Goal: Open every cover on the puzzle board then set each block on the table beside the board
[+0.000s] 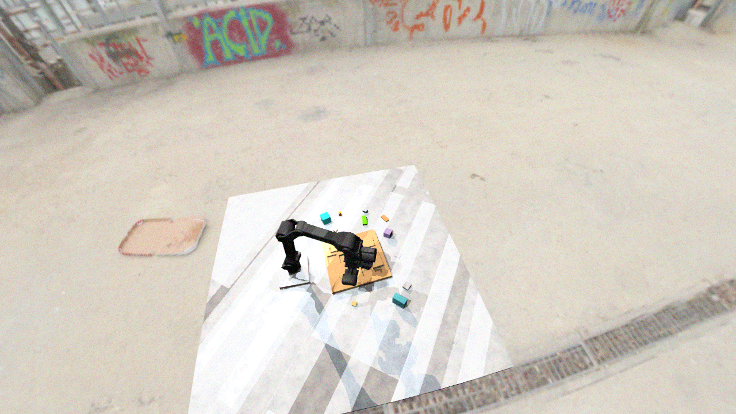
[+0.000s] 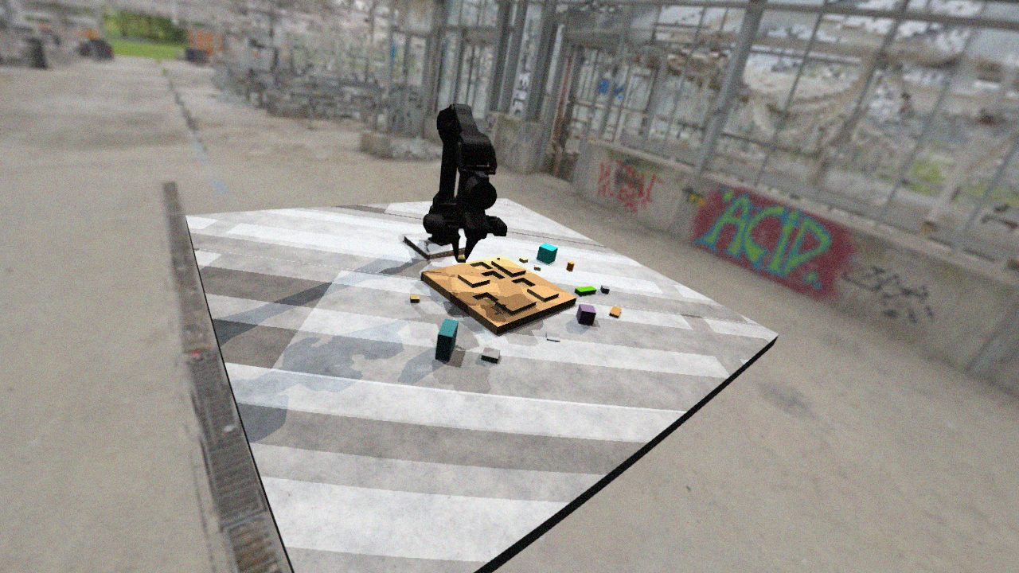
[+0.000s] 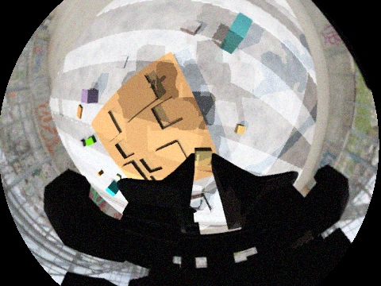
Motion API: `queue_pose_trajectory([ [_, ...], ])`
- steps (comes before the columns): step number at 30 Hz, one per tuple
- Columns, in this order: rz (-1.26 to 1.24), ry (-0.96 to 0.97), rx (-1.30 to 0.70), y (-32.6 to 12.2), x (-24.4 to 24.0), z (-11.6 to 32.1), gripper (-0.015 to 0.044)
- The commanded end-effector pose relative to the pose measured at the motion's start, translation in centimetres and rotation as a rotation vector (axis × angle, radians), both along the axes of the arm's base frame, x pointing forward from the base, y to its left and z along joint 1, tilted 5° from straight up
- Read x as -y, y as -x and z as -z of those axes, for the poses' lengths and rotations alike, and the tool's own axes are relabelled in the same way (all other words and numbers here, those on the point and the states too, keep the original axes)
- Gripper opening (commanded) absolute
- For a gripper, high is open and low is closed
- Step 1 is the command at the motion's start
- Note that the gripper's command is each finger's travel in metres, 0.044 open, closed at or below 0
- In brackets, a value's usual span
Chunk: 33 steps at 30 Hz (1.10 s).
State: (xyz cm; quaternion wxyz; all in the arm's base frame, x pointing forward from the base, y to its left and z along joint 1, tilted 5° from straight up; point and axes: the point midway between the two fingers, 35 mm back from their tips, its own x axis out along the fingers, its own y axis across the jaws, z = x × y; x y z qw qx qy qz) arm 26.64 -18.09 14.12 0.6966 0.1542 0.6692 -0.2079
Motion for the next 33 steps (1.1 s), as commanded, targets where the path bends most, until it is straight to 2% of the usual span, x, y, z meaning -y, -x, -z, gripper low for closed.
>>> queue_pose_trajectory([
  [1, -0.004, 0.002, 0.008, 0.8, 1.0, -0.3, 0.008],
  [33, -0.004, 0.02, -0.001, 10.2, 8.7, -1.0, 0.008],
])
